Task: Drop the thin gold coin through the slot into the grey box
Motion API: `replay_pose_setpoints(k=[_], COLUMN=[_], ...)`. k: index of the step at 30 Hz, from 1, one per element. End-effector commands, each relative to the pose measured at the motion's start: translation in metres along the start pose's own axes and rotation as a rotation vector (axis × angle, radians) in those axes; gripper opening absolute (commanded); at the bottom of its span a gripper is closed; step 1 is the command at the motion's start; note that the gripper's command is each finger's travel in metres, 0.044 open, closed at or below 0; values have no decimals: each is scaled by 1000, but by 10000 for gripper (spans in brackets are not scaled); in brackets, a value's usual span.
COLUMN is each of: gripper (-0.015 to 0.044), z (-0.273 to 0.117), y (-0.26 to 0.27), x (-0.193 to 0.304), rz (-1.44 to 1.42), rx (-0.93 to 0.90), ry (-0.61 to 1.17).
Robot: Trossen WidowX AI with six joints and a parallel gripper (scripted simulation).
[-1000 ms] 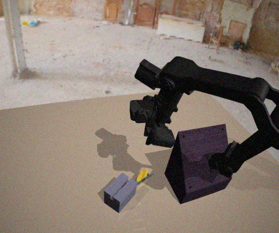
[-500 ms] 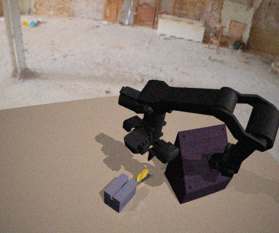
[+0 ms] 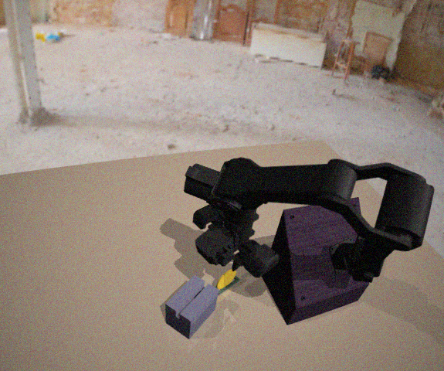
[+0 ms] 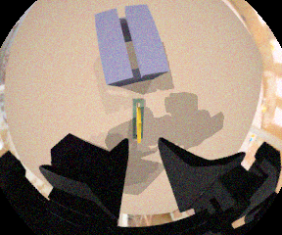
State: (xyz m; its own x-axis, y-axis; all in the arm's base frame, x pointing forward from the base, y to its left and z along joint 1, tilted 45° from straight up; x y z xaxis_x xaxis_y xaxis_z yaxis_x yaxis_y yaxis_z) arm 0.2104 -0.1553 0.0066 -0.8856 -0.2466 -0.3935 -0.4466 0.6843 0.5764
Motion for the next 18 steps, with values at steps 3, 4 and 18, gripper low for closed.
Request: replay_pose_setpoints(k=[3, 4, 18], gripper=[161, 161, 161], z=[8, 10, 33], y=[1, 1, 0], x=[1, 1, 0], rz=[9, 9, 9], rx=[-6, -6, -5], ry=[-4, -4, -4])
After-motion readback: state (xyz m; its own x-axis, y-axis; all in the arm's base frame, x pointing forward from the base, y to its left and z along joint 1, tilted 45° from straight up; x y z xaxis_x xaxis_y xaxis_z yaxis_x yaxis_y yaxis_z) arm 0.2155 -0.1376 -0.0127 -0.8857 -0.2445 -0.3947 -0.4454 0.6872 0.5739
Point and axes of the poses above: the point midway between the two fingers, 35 mm back from their tips, its own z axis out along the fingers, its own y axis across the jaws, x = y × z, the point moved 10 cm from there along -z, back along the fingers, and after that the axes turned 9 degrees about -z, right-handed, at the moved point
